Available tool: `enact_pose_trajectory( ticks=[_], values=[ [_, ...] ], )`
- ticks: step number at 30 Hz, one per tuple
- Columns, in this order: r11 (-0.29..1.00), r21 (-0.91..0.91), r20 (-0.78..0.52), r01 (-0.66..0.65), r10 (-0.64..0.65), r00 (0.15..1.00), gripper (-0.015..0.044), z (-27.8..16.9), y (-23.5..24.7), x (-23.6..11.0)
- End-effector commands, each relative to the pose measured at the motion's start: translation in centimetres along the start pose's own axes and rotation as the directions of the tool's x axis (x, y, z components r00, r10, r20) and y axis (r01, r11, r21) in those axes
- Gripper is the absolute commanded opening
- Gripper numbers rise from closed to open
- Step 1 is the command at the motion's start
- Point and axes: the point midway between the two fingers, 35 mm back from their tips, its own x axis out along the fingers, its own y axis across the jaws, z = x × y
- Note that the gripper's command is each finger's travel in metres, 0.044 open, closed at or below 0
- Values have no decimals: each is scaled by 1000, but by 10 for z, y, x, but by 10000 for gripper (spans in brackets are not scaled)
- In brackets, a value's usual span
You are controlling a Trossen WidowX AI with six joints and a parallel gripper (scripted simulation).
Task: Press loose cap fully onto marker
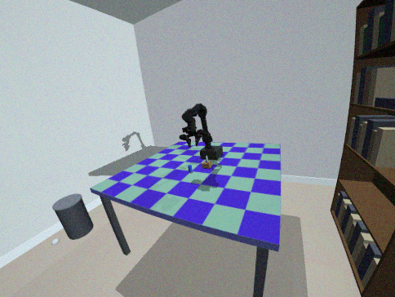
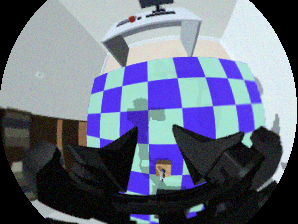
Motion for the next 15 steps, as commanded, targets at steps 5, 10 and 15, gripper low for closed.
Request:
enact_pose_trajectory(
  ticks=[5, 10, 15],
  values=[
    [959, -263, -359, 105, -198, 912, 248, -84, -98, 40],
    [941, -332, -461, 72, -228, 857, 248, -110, -120, 43],
    [941, -332, -461, 72, -228, 858, 248, -107, -117, 45]
  ],
)
